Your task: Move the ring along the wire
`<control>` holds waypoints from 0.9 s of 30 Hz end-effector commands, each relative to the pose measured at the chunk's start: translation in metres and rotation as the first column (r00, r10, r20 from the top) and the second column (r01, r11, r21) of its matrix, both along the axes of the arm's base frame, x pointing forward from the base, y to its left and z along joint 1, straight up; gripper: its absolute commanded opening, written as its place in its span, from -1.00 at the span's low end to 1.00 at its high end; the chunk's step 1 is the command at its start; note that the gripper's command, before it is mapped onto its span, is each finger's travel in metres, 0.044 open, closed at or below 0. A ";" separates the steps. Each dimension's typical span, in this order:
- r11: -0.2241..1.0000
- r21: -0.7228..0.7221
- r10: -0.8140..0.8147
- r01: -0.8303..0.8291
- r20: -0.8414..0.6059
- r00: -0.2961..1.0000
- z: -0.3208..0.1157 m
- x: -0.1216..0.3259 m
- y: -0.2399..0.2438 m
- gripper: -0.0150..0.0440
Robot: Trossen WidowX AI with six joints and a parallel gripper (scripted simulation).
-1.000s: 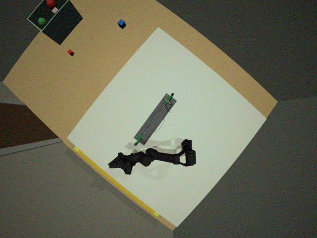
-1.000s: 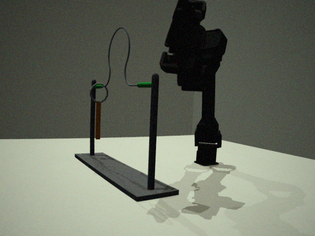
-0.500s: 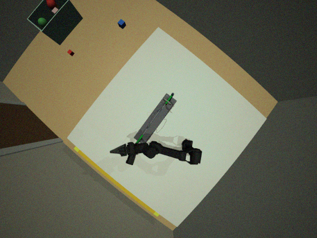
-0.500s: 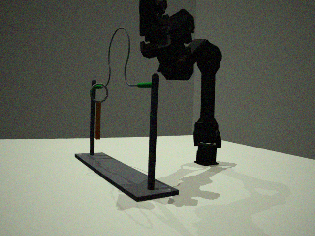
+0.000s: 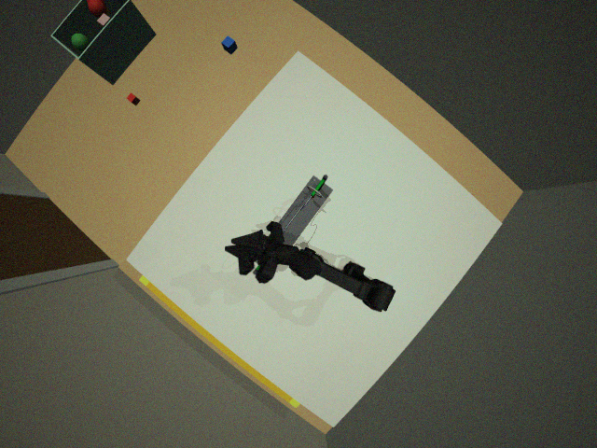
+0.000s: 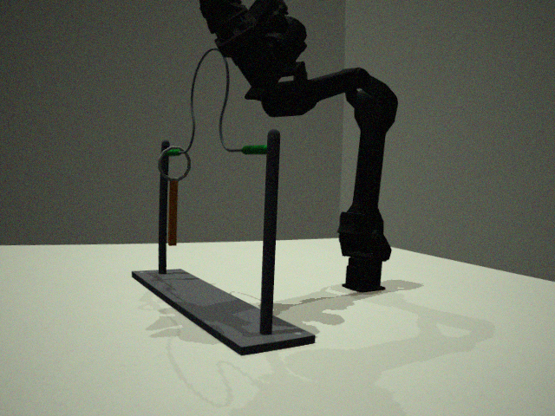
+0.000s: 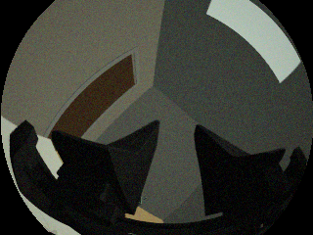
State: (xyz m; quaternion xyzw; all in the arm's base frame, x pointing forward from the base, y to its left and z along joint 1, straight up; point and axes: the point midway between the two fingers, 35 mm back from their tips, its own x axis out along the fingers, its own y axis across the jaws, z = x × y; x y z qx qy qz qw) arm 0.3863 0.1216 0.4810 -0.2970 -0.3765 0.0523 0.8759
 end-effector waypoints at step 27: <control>0.756 0.614 -0.032 0.227 -0.312 0.950 -0.044 0.000 -0.264 0.05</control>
